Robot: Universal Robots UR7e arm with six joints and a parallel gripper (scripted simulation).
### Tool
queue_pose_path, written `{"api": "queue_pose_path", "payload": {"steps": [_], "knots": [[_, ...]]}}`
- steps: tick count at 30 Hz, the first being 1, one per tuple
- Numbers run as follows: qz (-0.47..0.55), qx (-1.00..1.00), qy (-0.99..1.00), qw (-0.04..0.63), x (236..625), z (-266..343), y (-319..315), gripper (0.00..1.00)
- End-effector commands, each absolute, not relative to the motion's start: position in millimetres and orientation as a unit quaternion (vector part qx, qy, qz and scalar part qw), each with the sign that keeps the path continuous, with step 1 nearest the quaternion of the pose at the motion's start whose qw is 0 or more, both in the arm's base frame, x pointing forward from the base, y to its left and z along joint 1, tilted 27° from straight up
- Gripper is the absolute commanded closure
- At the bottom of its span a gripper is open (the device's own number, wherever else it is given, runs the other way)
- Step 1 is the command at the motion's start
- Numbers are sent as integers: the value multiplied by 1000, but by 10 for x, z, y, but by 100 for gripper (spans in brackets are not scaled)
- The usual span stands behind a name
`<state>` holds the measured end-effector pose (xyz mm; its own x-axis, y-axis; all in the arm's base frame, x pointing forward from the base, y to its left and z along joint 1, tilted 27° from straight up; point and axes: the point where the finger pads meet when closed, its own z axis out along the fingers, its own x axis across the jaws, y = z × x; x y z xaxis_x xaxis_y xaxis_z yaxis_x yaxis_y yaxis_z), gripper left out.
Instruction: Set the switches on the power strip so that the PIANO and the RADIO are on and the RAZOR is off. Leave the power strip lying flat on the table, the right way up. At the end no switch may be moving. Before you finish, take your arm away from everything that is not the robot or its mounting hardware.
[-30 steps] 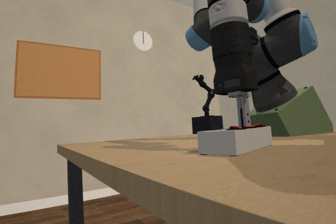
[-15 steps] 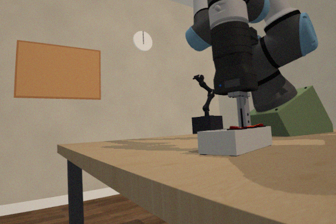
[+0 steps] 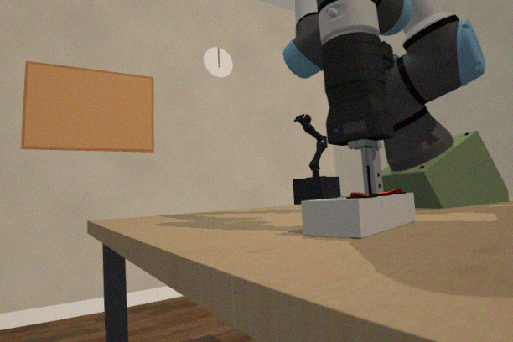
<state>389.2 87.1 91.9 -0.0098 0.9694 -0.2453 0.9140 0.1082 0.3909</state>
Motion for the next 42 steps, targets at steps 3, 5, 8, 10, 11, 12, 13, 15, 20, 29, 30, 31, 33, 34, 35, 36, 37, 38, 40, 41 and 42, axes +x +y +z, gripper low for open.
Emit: {"api": "queue_pose_path", "payload": {"steps": [3, 5, 8, 10, 11, 12, 13, 15, 20, 29, 30, 31, 33, 34, 35, 36, 37, 38, 40, 41, 42], "knots": [[60, 666, 708, 229, 3887, 928, 872, 100], [60, 666, 708, 229, 3874, 958, 880, 100], [60, 666, 708, 229, 3843, 1024, 896, 100], [60, 666, 708, 229, 3843, 1024, 896, 100], [60, 666, 708, 229, 3832, 1050, 903, 100], [60, 666, 708, 229, 3819, 1078, 909, 100], [60, 666, 708, 229, 3807, 1105, 916, 100], [60, 666, 708, 229, 3782, 1158, 929, 100], [60, 666, 708, 229, 3742, 1248, 952, 100], [60, 666, 708, 229, 3735, 1262, 955, 100], [60, 666, 708, 229, 3735, 1262, 955, 100], [60, 666, 708, 229, 3735, 1262, 955, 100], [60, 666, 708, 229, 3735, 1262, 955, 100], [60, 666, 708, 229, 3735, 1262, 955, 100], [60, 666, 708, 229, 3735, 1262, 955, 100], [60, 666, 708, 229, 3735, 1262, 955, 100], [60, 666, 708, 229, 3735, 1262, 955, 100], [60, 666, 708, 229, 3735, 1262, 955, 100], [60, 666, 708, 229, 3735, 1262, 955, 100], [60, 666, 708, 229, 3735, 1262, 955, 100], [60, 666, 708, 229, 3735, 1262, 955, 0]]}}
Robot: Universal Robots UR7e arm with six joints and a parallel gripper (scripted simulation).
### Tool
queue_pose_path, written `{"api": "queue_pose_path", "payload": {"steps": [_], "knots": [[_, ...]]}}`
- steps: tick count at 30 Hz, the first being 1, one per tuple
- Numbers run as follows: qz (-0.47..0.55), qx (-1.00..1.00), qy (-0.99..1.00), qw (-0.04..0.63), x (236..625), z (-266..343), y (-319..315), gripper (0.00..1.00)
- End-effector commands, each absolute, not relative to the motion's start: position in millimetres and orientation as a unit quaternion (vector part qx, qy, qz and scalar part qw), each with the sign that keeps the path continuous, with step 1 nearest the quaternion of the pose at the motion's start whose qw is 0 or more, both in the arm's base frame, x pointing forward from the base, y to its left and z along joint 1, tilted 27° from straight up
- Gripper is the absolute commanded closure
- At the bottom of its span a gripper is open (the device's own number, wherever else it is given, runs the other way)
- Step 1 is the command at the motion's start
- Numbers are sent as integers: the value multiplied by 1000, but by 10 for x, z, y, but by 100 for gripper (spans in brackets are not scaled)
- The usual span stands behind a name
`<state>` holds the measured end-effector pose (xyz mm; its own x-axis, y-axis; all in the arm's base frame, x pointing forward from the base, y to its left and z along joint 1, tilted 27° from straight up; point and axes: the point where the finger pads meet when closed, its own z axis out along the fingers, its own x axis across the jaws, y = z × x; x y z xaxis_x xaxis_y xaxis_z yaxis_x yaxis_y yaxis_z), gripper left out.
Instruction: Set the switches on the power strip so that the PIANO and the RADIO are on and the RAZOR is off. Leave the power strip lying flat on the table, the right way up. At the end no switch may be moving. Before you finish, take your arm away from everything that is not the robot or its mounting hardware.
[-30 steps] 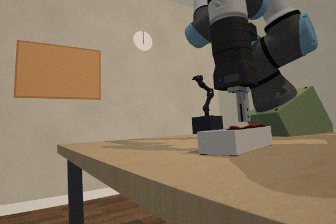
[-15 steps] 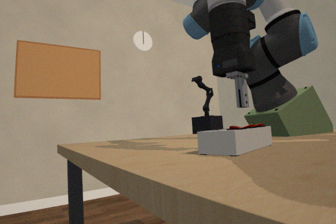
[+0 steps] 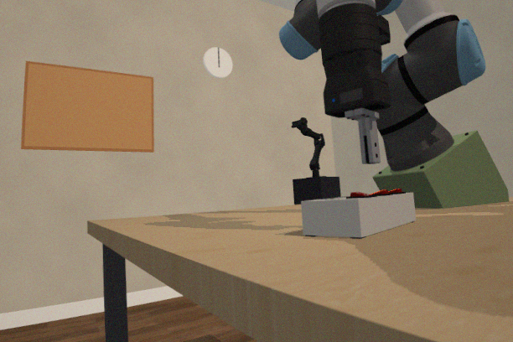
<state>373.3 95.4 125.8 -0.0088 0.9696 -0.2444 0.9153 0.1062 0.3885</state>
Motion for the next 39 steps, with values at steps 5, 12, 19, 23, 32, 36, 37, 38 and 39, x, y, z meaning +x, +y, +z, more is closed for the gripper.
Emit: {"api": "queue_pose_path", "payload": {"steps": [5, 12, 19, 23, 32, 36, 37, 38, 39], "knots": [[60, 666, 708, 229, 3730, 1274, 958, 0], [60, 666, 708, 229, 3651, 1447, 1001, 0], [60, 666, 708, 229, 3542, 1686, 1060, 0], [60, 666, 708, 229, 3450, 1889, 1110, 0], [60, 666, 708, 229, 3335, 2141, 1173, 0], [60, 666, 708, 229, 3332, 2148, 1175, 0], [60, 666, 708, 229, 3332, 2148, 1175, 0], [60, 666, 708, 229, 3332, 2148, 1175, 0], [60, 666, 708, 229, 3332, 2148, 1175, 0]]}}
